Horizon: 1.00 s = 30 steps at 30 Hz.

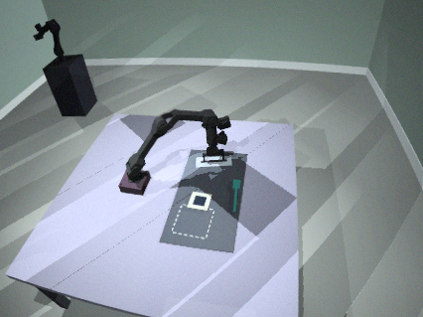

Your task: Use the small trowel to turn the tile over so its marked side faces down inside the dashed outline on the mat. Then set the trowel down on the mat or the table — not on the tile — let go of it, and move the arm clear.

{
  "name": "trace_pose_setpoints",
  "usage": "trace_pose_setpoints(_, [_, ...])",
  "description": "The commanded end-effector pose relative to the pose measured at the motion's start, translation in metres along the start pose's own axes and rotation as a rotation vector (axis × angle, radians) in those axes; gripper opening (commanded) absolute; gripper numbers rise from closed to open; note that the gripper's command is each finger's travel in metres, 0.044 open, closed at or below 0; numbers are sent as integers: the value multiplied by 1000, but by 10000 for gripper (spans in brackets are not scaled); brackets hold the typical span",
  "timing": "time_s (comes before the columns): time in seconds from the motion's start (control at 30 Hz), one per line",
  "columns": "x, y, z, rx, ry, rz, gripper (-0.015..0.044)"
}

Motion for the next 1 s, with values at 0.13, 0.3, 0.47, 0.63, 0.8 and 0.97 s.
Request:
trace_pose_setpoints(0.13, [-1,0,-4,-133,-10,0,130])
trace_pose_setpoints(0.3, [-1,0,-4,-280,-10,0,130])
trace_pose_setpoints(0.47, [-1,0,-4,-426,-10,-1,130])
trace_pose_setpoints(0.63, [-1,0,-4,-573,-10,-2,130])
trace_pose_setpoints(0.8, [-1,0,-4,-720,-10,-2,130])
trace_pose_setpoints(0.97, [-1,0,-4,-866,-10,-3,130])
Point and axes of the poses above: the point midway between the two fingers, 35 mm back from their tips, its own x axis back along the fingers, its own z axis across the jaws, y = z × x, the point moved 6 cm from there along x, back along the fingers, and after that the axes turned 8 degrees about x, right-handed, at the moved point
